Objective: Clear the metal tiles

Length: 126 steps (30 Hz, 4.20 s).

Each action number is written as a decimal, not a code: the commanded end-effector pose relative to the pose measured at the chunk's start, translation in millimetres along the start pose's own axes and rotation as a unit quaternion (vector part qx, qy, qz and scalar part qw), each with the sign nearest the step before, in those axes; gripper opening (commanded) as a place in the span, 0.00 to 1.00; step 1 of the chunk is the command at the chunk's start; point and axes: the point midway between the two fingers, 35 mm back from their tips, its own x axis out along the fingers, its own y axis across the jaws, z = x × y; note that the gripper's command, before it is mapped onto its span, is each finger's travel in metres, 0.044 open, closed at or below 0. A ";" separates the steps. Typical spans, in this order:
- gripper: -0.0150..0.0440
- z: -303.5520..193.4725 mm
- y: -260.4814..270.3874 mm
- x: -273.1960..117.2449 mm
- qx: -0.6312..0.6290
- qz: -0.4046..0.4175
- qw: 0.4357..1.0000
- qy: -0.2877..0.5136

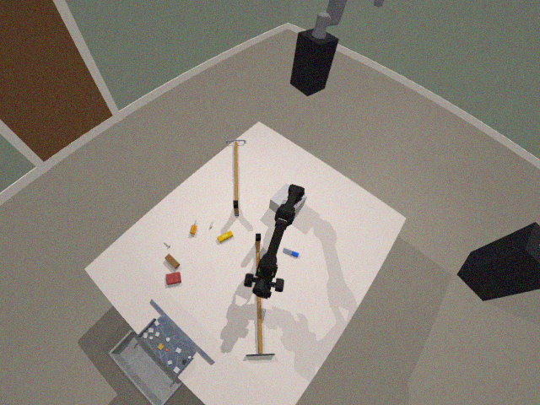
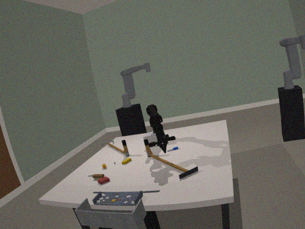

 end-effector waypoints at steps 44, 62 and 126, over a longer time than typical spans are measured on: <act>0.25 -3.0 39.6 -41.0 0.060 -0.013 0.998 0.010; 0.25 -11.6 39.4 5.5 0.061 -0.013 0.998 0.012; 0.25 -23.0 7.5 67.4 0.062 -0.014 0.998 0.009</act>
